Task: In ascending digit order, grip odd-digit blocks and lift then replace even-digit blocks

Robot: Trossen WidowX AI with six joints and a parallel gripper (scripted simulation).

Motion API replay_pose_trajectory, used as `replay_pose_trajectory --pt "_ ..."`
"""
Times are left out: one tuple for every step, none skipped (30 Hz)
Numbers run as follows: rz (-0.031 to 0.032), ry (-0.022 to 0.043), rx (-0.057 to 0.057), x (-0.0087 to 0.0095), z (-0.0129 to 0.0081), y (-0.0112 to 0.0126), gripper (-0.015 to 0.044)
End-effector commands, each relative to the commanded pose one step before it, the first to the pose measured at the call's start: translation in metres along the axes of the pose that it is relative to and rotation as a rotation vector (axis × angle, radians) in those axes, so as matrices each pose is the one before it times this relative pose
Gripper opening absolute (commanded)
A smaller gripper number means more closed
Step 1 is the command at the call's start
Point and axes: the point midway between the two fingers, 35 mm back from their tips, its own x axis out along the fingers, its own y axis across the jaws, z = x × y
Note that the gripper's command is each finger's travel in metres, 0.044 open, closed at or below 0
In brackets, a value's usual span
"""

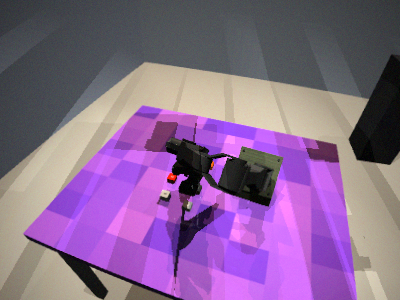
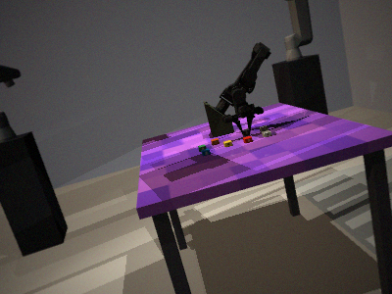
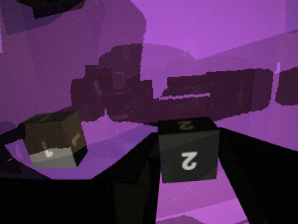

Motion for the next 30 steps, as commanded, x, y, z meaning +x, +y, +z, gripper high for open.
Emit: replay_pose_trajectory --pt "0.00117 -0.00455 -0.0044 -0.00525 0.00102 0.0005 0.012" --pt "-0.00001 0.00001 0.0 -0.00117 -0.00001 0.00001 0.012" --pt "0.0 0.00001 0.0 -0.00095 -0.00002 0.00001 0.012" --pt "0.00001 0.00001 0.0 -0.00057 -0.00001 0.00001 0.012" --pt "0.0 0.0 0.0 -0.00019 0.0 0.0 0.012" --pt "0.0 0.0 0.0 0.0 0.0 0.0 0.012" --pt "0.0 0.0 0.0 0.0 0.0 0.0 0.012" --pt "0.0 0.0 0.0 0.0 0.0 0.0 0.012" --pt "0.0 0.0 0.0 0.0 0.0 0.0 0.012" --pt "0.0 0.0 0.0 0.0 0.0 0.0 0.012" --pt "0.0 0.0 0.0 0.0 0.0 0.0 0.012" --pt "0.0 0.0 0.0 0.0 0.0 0.0 0.012" --pt "0.0 0.0 0.0 0.0 0.0 0.0 0.012" --pt "0.0 0.0 0.0 0.0 0.0 0.0 0.012" --pt "0.0 0.0 0.0 0.0 0.0 0.0 0.012" --pt "0.0 0.0 0.0 0.0 0.0 0.0 0.012" --pt "0.0 0.0 0.0 0.0 0.0 0.0 0.012" --pt "-0.00001 0.00001 0.0 0.00019 0.0 0.0 0.012" --pt "-0.00003 0.00002 0.0 0.00058 0.00001 -0.00001 0.012" --pt "-0.00004 0.00003 0.0 0.00096 0.00002 -0.00001 0.012" --pt "-0.00003 0.00002 0.0 0.00117 0.00002 -0.00001 0.012" --pt "0.0 0.00001 0.0 0.00117 0.00001 0.0 0.012" --pt "0.00002 0.0 0.0 0.00117 0.00001 0.0 0.012" --pt "0.00004 -0.00001 0.0 0.00117 0.0 0.0 0.012" --pt "0.00006 -0.00001 0.0 0.00117 -0.00001 0.00001 0.012" --pt "0.00007 -0.00001 0.0 0.00116 -0.00001 0.00001 0.012" --pt "0.00009 -0.00001 0.0 0.00116 -0.00002 0.00002 0.012" --pt "0.00011 -0.00001 0.0 0.00116 -0.00002 0.00002 0.012" --pt "0.00013 -0.00002 0.0 0.00116 -0.00003 0.00003 0.012" --pt "0.00015 -0.00002 0.0 0.00115 -0.00003 0.00003 0.012"
